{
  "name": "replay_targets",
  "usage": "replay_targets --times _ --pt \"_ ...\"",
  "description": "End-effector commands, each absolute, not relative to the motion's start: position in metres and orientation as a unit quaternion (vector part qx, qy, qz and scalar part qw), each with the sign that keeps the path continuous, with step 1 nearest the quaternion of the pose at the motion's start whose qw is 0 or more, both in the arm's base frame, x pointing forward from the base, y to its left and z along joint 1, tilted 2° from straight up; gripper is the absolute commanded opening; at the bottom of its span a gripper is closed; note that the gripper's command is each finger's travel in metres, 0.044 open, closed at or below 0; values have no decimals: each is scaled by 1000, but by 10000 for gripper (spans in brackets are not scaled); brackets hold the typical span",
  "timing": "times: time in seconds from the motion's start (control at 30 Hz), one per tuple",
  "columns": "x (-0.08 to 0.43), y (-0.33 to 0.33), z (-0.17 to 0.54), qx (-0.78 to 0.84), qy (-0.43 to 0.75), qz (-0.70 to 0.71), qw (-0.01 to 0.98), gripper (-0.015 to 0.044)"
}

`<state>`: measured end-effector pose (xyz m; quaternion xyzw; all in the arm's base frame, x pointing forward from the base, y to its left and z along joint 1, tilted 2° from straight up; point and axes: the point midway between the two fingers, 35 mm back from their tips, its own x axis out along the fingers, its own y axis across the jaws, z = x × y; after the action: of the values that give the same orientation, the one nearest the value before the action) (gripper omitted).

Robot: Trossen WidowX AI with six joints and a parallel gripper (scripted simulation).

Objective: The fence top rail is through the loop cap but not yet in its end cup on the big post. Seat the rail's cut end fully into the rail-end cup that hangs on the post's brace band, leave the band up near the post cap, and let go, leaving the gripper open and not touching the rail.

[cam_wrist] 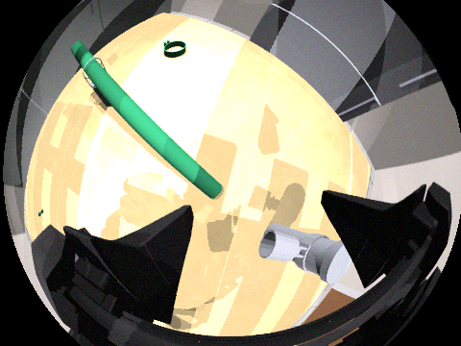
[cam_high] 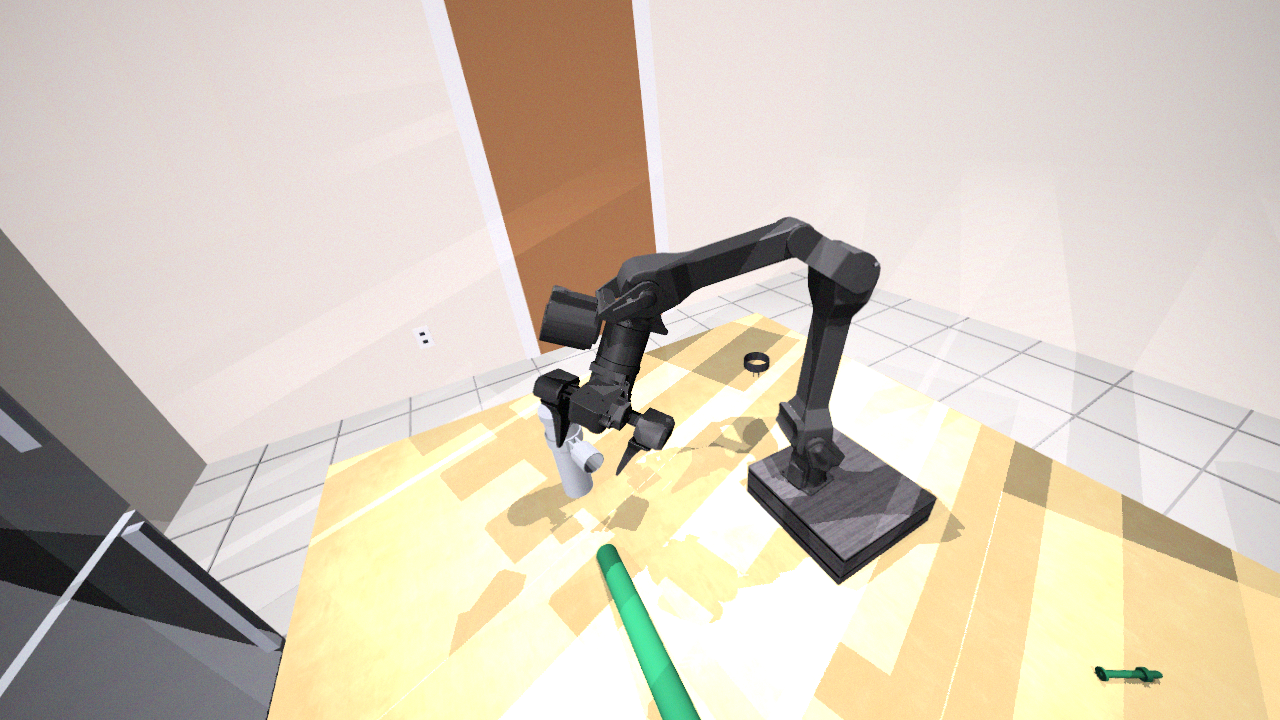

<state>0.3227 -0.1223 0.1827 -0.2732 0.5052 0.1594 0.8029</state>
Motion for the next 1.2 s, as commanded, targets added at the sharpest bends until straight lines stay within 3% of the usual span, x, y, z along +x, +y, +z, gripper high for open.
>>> replay_targets --times 0.0,0.3,0.73,1.17 --pt "307 -158 179 -423 453 268 737 440" --pt "275 -208 173 -620 335 386 594 440" --pt "274 -209 173 -624 333 388 591 440" --pt "274 -210 127 -624 333 388 591 440"
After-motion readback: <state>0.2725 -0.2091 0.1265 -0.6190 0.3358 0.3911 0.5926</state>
